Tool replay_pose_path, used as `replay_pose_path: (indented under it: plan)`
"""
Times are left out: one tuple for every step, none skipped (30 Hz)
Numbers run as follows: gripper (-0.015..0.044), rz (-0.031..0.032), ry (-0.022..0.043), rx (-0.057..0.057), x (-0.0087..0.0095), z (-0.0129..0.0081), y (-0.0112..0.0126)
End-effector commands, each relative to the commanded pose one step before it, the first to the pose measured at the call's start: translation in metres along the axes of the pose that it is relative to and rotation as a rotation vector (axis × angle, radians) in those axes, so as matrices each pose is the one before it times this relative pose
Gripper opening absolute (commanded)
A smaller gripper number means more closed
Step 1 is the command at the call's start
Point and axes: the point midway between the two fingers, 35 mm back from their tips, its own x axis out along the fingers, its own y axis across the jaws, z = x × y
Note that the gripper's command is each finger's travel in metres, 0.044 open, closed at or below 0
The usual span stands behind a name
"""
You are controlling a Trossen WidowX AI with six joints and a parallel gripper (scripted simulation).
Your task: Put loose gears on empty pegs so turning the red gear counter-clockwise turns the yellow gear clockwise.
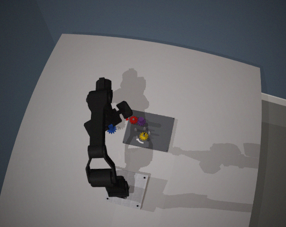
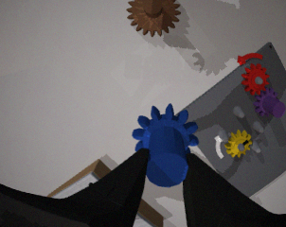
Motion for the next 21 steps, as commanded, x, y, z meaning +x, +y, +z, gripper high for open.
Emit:
replay_pose_path:
  plan:
    - [0.0, 0.00539, 0.00463, 0.0006, 0.00602, 0.00073, -0.00908]
    - [0.0, 0.00214, -0.00048, 0.0008, 0.00123, -0.00009, -0.00203]
    - [0.0, 0.00213, -0.00051, 0.0008, 0.00123, -0.00011, -0.00203]
    - [0.0, 0.00213, -0.00054, 0.0008, 0.00123, -0.00013, -0.00204]
    - [0.0, 0.00212, -0.00057, 0.0008, 0.00123, -0.00015, -0.00204]
    - [0.0, 0.00209, -0.00059, 0.0008, 0.00123, -0.00017, -0.00205]
    - [0.0, 0.00139, -0.00049, 0.0005, 0.00118, -0.00013, -0.00216]
    - [0.0, 0.00123, 0.00077, 0.0031, 0.00112, -0.00053, -0.00212]
    - [0.0, 0.00124, 0.00076, 0.0031, 0.00112, -0.00054, -0.00212]
    - [0.0, 0.00126, 0.00075, 0.0031, 0.00112, -0.00056, -0.00212]
    - [0.0, 0.00102, 0.00063, 0.0026, 0.00109, -0.0005, -0.00212]
    - [0.0, 0.00056, 0.00042, 0.0018, 0.00104, -0.00038, -0.00213]
    - [0.0, 0.00057, 0.00041, 0.0018, 0.00104, -0.0004, -0.00213]
    - [0.0, 0.00058, 0.00041, 0.0018, 0.00104, -0.00041, -0.00213]
    - [0.0, 0.00059, 0.0004, 0.0018, 0.00104, -0.00043, -0.00213]
    - [0.0, -0.001, -0.00022, -0.0008, 0.00098, -0.00003, -0.00244]
    - [0.0, -0.00114, -0.00023, -0.001, 0.00113, -0.00006, -0.00279]
    - [0.0, -0.00114, -0.00021, -0.001, 0.00114, -0.0001, -0.00279]
    - [0.0, -0.00114, -0.00019, -0.001, 0.00115, -0.00013, -0.00279]
    - [0.0, -0.00114, -0.00017, -0.001, 0.00116, -0.00017, -0.0028]
    - [0.0, -0.00113, -0.00015, -0.001, 0.00117, -0.0002, -0.0028]
